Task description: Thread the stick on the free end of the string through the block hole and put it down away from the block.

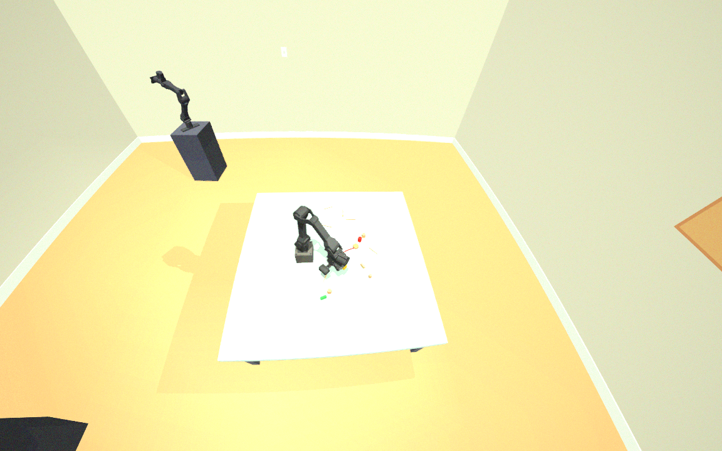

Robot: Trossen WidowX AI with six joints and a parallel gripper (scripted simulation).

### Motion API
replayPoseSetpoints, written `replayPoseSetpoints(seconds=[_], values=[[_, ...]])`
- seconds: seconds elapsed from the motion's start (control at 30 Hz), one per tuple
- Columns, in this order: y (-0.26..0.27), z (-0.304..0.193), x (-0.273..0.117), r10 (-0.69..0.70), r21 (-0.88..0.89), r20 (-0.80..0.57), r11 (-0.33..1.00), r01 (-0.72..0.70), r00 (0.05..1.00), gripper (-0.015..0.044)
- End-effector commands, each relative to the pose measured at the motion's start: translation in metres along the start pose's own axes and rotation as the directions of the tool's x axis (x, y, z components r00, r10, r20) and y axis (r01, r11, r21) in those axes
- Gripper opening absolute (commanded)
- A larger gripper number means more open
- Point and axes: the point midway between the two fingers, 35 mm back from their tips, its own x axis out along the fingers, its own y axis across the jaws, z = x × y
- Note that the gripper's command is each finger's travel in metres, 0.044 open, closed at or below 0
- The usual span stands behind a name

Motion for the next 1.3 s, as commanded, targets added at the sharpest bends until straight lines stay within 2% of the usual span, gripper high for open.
replayPoseSetpoints(seconds=[0.0, 0.1, 0.67, 1.07, 1.27], values=[[-0.0323, -0.0204, 0.0007, -0.011, 0.823, 0.012, 0.568, -0.003, 1.0, 0.044], [-0.0351, -0.0228, 0.0011, -0.012, 0.89, 0.011, 0.456, -0.005, 1.0, 0.044], [-0.0351, -0.0228, 0.0011, -0.012, 0.891, 0.011, 0.455, -0.005, 1.0, 0.044], [-0.0351, -0.0228, 0.0011, -0.012, 0.891, 0.011, 0.455, -0.005, 1.0, 0.0125], [-0.0351, -0.0228, 0.0011, -0.012, 0.891, 0.011, 0.455, -0.005, 1.0, 0.0123]])
